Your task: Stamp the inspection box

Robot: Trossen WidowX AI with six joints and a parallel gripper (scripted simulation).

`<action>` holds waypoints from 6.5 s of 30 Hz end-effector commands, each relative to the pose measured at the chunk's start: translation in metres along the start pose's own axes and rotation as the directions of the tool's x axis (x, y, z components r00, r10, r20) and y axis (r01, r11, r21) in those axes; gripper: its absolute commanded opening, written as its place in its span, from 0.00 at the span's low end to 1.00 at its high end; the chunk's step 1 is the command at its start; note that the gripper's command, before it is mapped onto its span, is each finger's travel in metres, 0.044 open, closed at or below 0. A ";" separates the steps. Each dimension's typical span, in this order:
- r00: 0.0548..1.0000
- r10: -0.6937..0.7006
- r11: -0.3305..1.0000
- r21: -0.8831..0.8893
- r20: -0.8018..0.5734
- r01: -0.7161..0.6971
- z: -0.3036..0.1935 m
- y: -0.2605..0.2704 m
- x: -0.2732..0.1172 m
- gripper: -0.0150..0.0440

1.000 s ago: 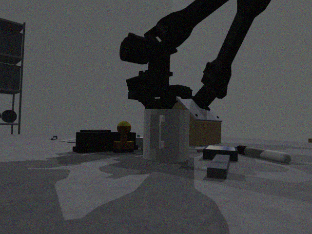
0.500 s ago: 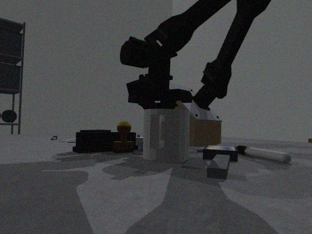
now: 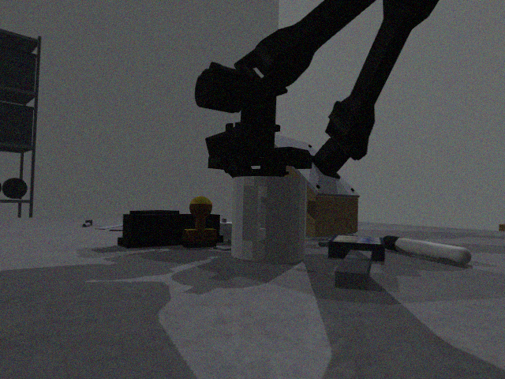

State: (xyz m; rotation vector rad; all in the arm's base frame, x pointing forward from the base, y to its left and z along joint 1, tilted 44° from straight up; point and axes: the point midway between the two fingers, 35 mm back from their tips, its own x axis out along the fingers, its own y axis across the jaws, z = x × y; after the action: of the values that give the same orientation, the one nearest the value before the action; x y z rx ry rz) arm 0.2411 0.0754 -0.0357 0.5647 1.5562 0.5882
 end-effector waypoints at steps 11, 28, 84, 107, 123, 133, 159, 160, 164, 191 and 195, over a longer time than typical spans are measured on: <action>1.000 0.004 1.000 0.003 -0.001 -0.004 -0.001 0.001 0.004 0.25; 1.000 0.004 1.000 0.003 -0.001 -0.004 -0.001 0.001 0.005 0.25; 1.000 0.002 1.000 0.003 0.000 -0.002 0.000 -0.001 -0.017 0.25; 1.000 0.002 1.000 0.003 -0.001 -0.002 0.000 -0.001 -0.053 0.25; 1.000 -0.003 0.999 -0.052 0.003 0.003 0.041 -0.045 -0.057 0.25; 1.000 -0.004 0.996 -0.092 0.005 0.004 0.065 -0.085 -0.054 0.25; 1.000 -0.004 0.994 -0.106 0.008 0.005 0.073 -0.099 -0.042 0.25; 1.000 -0.004 0.994 -0.106 0.008 0.005 0.073 -0.099 -0.041 0.25; 1.000 -0.004 0.994 -0.106 0.008 0.005 0.073 -0.099 -0.038 0.25; 1.000 -0.004 0.994 -0.106 0.011 0.005 0.074 -0.099 -0.020 0.25; 1.000 -0.004 0.994 -0.106 0.011 0.005 0.074 -0.099 -0.017 0.25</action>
State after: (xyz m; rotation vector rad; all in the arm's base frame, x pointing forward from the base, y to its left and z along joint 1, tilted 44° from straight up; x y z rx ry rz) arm 0.3167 -0.0110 -0.0904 0.4758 1.5027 0.6575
